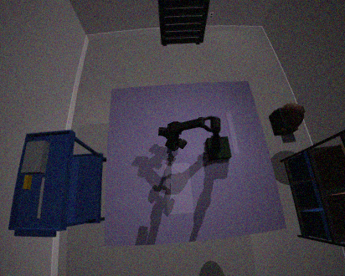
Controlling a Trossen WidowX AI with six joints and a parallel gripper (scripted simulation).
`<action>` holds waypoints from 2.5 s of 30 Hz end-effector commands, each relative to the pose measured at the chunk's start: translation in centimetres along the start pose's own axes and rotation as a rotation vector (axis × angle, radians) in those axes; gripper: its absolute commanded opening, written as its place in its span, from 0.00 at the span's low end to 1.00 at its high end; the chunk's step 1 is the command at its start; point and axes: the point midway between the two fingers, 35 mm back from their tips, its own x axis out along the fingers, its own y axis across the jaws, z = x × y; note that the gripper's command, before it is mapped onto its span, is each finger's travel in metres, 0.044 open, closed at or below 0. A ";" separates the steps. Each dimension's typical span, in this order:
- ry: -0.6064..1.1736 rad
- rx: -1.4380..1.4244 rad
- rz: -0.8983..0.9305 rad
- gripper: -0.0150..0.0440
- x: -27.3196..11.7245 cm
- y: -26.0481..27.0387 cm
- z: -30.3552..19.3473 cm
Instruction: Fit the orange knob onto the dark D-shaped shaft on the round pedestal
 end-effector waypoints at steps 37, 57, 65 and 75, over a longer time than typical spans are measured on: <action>0.000 -0.216 -0.004 0.25 -0.5 -0.7 0.3; 0.001 -0.425 -0.003 0.25 0.0 0.1 0.0; 0.001 -0.425 -0.003 0.25 0.0 0.0 0.0; 0.001 -0.425 -0.003 0.25 0.0 -0.2 0.1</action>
